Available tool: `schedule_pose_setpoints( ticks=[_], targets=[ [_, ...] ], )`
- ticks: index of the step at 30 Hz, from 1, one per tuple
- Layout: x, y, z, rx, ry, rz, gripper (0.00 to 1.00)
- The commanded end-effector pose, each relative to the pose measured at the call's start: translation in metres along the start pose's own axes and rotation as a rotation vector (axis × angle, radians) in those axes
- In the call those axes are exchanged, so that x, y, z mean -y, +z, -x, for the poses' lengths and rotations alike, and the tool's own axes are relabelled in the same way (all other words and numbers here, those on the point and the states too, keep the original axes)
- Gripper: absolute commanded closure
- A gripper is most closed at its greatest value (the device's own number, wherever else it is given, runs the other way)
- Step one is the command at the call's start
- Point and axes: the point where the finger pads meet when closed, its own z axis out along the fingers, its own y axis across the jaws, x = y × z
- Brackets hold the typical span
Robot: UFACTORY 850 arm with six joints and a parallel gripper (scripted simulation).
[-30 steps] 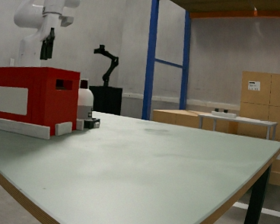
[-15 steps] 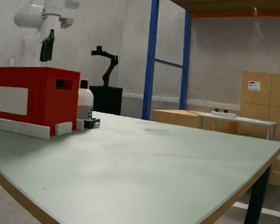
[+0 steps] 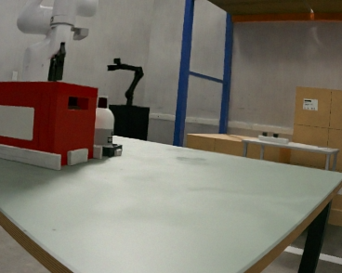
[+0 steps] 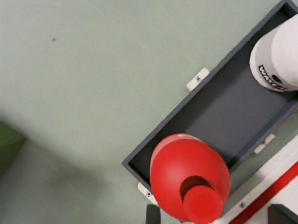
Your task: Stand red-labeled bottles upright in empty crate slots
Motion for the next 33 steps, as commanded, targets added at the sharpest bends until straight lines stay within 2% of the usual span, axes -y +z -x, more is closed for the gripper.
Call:
schedule_pose_setpoints(
  ticks=[1,14,33],
  targets=[
    [-0.001,0.004,0.000,0.001,0.000,0.002,0.34],
    [-0.001,0.017,0.000,0.001,0.000,0.002,0.34],
    [-0.001,0.020,0.000,0.001,0.000,0.002,0.34]
  ],
)
